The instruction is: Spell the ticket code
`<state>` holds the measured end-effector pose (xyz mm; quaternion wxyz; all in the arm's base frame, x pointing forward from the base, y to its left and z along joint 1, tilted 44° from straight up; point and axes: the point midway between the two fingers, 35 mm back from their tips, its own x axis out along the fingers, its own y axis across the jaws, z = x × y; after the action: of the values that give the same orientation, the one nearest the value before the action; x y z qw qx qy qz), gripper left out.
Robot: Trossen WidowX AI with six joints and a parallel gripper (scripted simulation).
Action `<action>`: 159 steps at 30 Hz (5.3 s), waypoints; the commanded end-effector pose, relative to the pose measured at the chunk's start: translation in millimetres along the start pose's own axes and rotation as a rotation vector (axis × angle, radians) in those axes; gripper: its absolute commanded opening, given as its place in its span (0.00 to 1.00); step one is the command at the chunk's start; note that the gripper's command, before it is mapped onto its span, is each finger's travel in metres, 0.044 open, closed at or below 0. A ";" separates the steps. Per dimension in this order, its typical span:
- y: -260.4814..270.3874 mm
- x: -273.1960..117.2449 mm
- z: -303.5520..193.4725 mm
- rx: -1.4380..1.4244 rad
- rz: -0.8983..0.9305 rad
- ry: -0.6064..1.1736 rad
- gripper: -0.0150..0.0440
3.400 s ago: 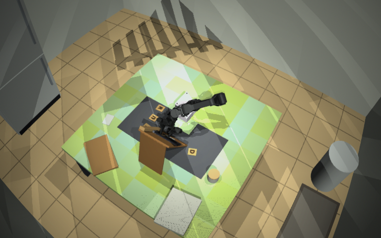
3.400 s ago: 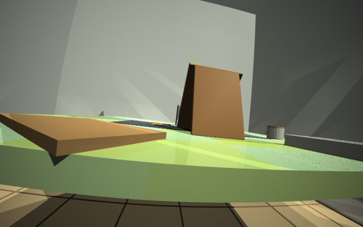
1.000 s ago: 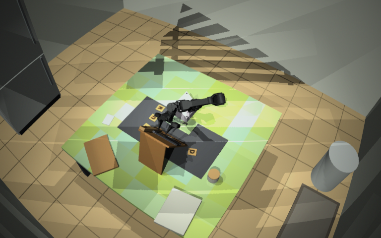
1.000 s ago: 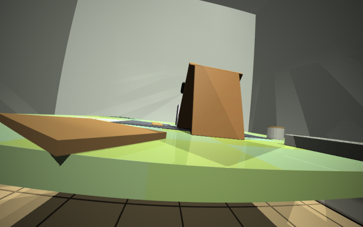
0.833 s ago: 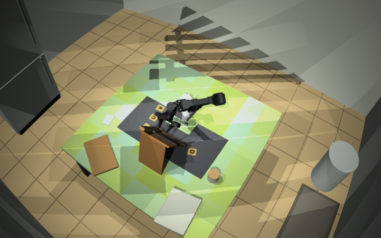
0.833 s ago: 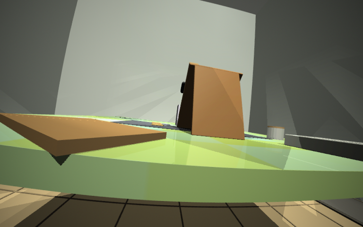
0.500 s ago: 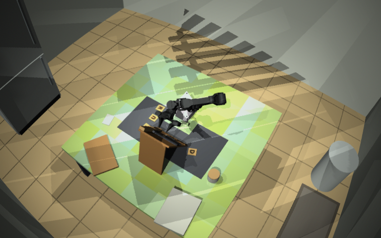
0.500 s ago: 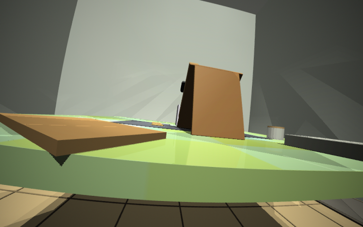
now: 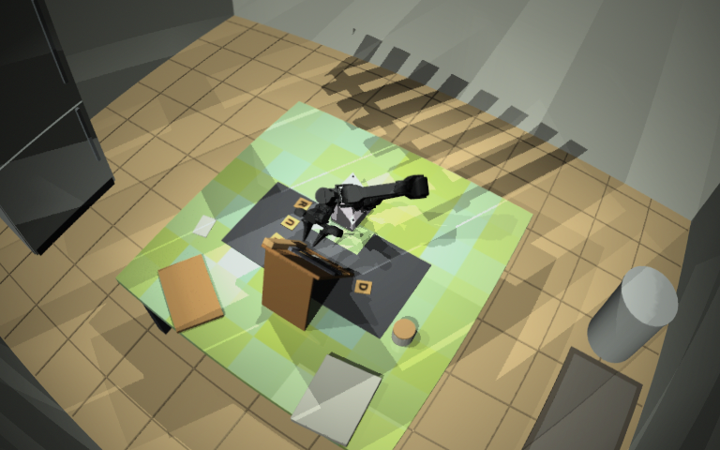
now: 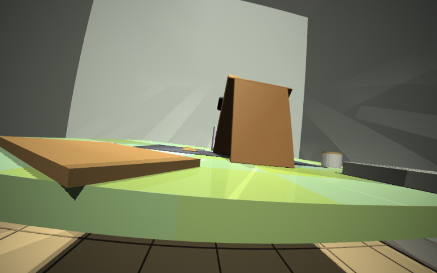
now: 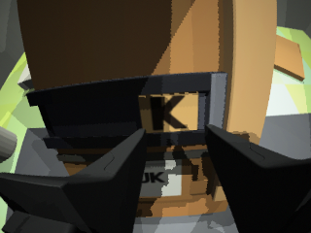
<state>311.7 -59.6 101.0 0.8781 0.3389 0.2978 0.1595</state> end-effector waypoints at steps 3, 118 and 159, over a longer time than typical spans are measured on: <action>0.0 0.4 0.0 0.000 0.000 0.000 0.35; 37.7 48.3 20.8 -0.008 0.006 0.694 0.25; 24.1 48.5 20.7 -0.008 0.006 0.693 0.25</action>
<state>360.0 -27.6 111.4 0.7249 0.2638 0.5763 0.2697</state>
